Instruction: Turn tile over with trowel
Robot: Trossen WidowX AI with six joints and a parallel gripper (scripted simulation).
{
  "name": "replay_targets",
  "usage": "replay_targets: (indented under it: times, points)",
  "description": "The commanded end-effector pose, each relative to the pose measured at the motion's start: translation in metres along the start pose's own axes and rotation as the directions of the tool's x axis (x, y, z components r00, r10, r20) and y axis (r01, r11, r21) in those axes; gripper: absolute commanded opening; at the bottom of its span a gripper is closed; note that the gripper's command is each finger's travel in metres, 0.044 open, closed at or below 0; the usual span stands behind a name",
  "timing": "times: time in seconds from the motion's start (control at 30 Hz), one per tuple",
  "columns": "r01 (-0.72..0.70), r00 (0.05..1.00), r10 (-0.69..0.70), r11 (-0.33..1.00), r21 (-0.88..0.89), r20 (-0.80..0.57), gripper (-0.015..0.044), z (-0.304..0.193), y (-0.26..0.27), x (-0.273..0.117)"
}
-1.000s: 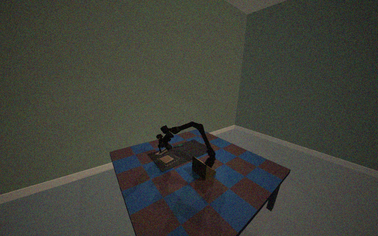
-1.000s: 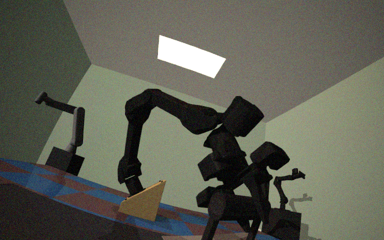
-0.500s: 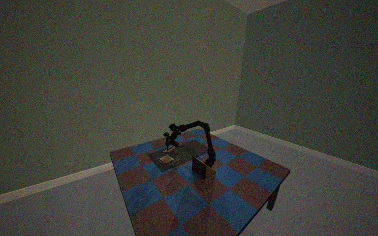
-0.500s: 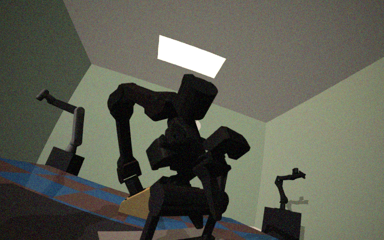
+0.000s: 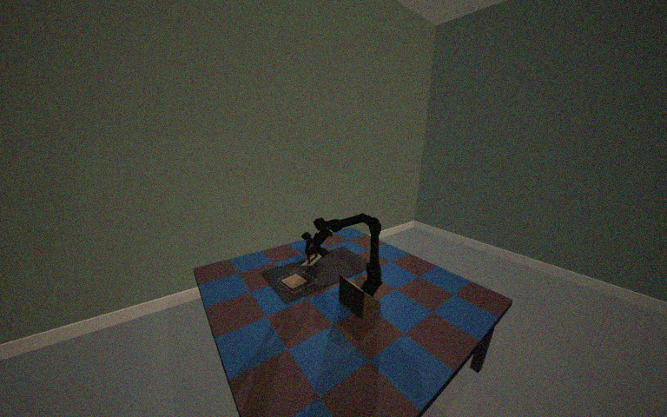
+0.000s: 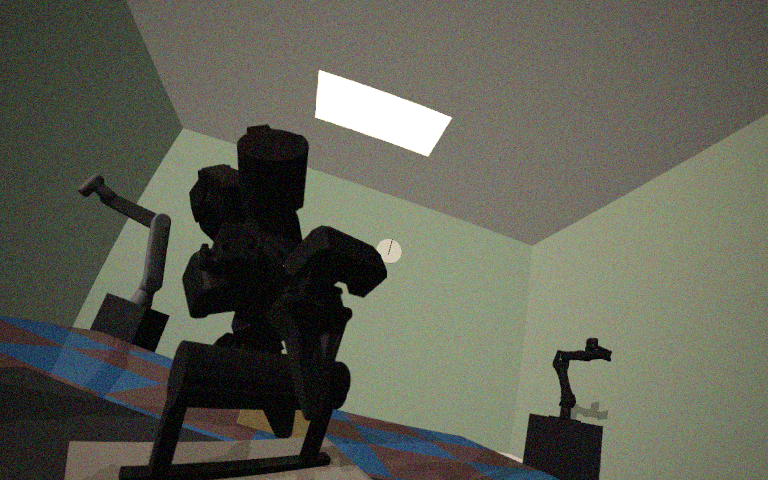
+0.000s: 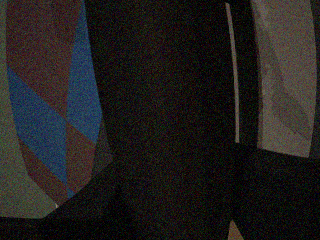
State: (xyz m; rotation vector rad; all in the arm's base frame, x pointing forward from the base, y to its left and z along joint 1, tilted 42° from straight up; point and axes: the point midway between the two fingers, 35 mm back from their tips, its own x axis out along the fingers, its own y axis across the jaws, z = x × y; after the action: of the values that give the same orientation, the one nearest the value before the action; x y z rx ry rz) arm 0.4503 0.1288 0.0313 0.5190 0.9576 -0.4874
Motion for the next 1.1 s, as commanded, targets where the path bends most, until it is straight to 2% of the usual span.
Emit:
replay_targets:
  times: [0.0,0.53,1.07]
  points:
    - [-0.023,1.000,0.023,0.999,-0.022,-0.022,0.0000,0.016,-0.013,-0.014]
    - [-0.084,0.995,0.080,0.994,-0.071,-0.059,0.0000,0.063,-0.070,-0.055]
    - [-0.159,0.987,0.152,0.979,-0.129,-0.059,0.0000,0.089,-0.129,-0.097]
